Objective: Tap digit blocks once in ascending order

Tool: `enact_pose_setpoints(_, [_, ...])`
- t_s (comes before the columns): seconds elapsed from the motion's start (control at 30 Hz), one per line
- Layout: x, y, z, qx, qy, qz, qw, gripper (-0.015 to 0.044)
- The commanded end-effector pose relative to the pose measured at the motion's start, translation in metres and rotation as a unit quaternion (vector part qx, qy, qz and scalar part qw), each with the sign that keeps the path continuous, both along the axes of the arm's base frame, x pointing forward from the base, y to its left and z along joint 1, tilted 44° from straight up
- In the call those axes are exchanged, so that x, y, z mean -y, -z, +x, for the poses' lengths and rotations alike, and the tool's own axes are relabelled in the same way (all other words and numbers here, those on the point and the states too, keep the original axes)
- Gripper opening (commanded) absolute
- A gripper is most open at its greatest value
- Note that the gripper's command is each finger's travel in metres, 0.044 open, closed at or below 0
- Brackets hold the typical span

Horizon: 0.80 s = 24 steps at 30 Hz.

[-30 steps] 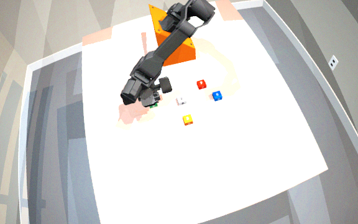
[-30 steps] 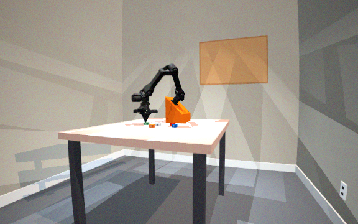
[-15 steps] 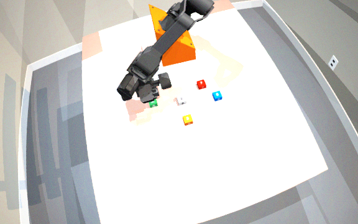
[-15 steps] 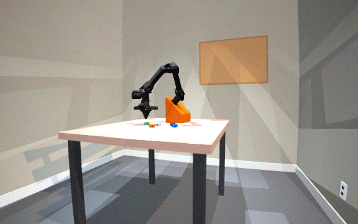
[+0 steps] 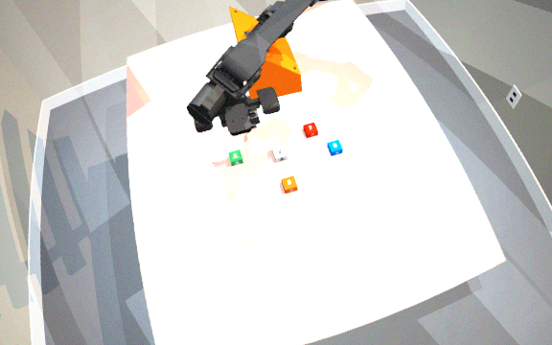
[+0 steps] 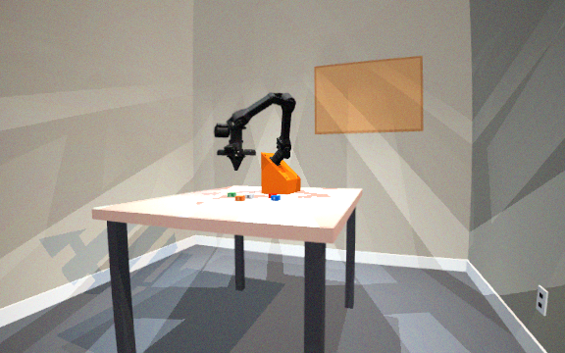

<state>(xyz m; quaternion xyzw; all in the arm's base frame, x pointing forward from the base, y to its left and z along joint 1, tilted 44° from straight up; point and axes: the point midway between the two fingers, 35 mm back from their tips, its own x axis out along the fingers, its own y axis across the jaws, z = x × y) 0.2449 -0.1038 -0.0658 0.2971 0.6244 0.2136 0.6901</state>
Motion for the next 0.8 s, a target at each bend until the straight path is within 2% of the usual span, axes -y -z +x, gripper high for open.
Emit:
enact_pose_setpoints(0.0, [-0.031,-0.036,0.009,0.007,-0.002,-0.005,1.0,0.002])
enact_pose_setpoints(0.37, [-0.135,-0.117,-0.019,0.005,-0.004,0.013,1.0,0.002])
enact_pose_setpoints(0.53, [-0.138,-0.116,-0.019,0.005,-0.004,0.013,1.0,0.002])
enact_pose_setpoints(0.77, [-0.191,-0.061,-0.01,0.005,-0.004,0.015,1.0,0.002])
